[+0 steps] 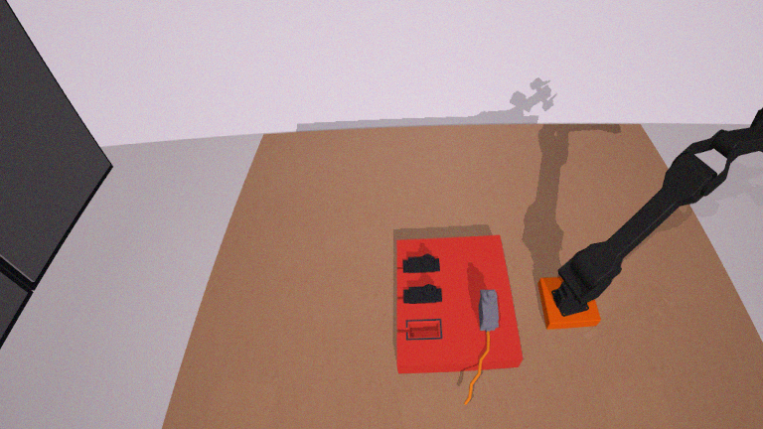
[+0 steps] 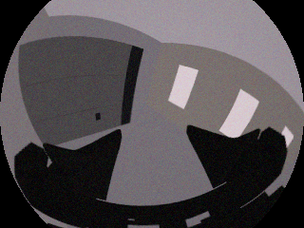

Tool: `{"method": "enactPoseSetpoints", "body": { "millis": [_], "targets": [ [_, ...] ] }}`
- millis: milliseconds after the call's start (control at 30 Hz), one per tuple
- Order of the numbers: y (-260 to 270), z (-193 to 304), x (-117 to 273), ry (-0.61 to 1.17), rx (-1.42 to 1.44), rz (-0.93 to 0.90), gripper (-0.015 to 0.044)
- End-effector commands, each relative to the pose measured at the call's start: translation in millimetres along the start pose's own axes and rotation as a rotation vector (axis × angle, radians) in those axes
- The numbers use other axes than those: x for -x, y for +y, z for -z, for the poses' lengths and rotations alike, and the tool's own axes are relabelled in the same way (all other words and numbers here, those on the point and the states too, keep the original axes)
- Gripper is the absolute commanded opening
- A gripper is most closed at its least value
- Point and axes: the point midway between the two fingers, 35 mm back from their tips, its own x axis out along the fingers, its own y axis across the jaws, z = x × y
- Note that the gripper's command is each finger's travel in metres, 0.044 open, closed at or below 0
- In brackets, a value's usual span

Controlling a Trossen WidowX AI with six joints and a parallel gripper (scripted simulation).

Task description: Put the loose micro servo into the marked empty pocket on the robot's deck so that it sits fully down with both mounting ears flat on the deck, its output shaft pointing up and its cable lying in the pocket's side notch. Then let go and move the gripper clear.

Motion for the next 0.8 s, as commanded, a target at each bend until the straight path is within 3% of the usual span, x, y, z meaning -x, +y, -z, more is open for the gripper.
{"method": "enactPoseSetpoints", "body": {
  "millis": [0, 267, 767],
  "targets": [
    [-0.4, -0.2, 0.2, -0.001, -0.003, 0.000, 0.0426],
    [-17.9, -33.9, 15.8, -0.077, -0.067, -0.026, 0.0440],
    [-102.0, -153.4, 105.7, -0.401, -0.267, -0.158, 0.0440]
  ]
}}
